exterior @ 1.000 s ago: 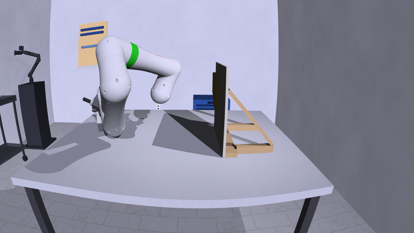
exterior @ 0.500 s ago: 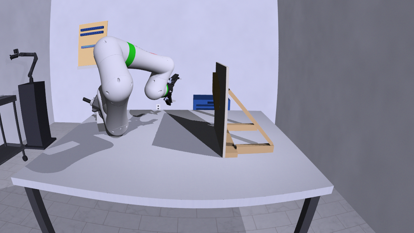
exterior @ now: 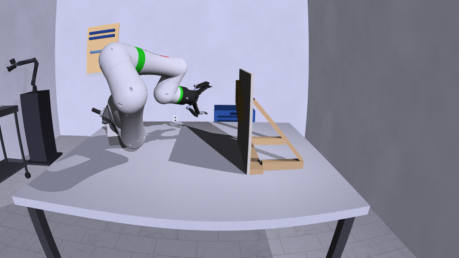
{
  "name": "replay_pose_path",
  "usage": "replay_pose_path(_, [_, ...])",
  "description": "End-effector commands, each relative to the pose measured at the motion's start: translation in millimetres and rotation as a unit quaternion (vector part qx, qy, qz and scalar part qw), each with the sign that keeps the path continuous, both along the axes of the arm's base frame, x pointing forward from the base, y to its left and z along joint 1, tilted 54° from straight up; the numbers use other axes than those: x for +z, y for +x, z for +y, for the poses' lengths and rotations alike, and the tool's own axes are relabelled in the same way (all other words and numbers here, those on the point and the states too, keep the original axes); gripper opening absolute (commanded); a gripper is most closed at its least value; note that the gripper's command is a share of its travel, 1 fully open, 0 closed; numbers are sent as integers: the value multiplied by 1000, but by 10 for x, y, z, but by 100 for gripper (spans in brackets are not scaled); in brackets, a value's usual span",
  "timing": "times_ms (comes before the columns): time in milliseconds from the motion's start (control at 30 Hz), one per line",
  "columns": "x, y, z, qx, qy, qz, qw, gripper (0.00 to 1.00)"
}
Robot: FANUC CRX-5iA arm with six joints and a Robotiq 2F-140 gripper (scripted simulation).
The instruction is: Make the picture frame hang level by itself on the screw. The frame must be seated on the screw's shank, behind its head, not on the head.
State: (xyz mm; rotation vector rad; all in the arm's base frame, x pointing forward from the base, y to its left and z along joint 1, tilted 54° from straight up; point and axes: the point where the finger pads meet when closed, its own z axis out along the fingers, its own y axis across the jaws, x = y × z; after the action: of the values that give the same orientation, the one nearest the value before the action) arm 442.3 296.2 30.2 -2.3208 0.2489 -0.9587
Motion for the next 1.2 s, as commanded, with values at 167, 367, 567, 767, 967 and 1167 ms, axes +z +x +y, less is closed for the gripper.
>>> replay_pose_path(167, [564,254,-145,-59,72,-100,991,100])
replay_pose_path(367, [1043,322,-298,-94,119,-163,975,100])
replay_pose_path(567, [1498,306,-459,-120,165,-217,955,100])
replay_pose_path(767, [1769,264,-564,-132,194,-248,940,100])
replay_pose_path(967, [2111,177,-708,-144,231,-286,919,100])
replay_pose_path(1167, [2329,101,-807,-151,256,-309,903,100])
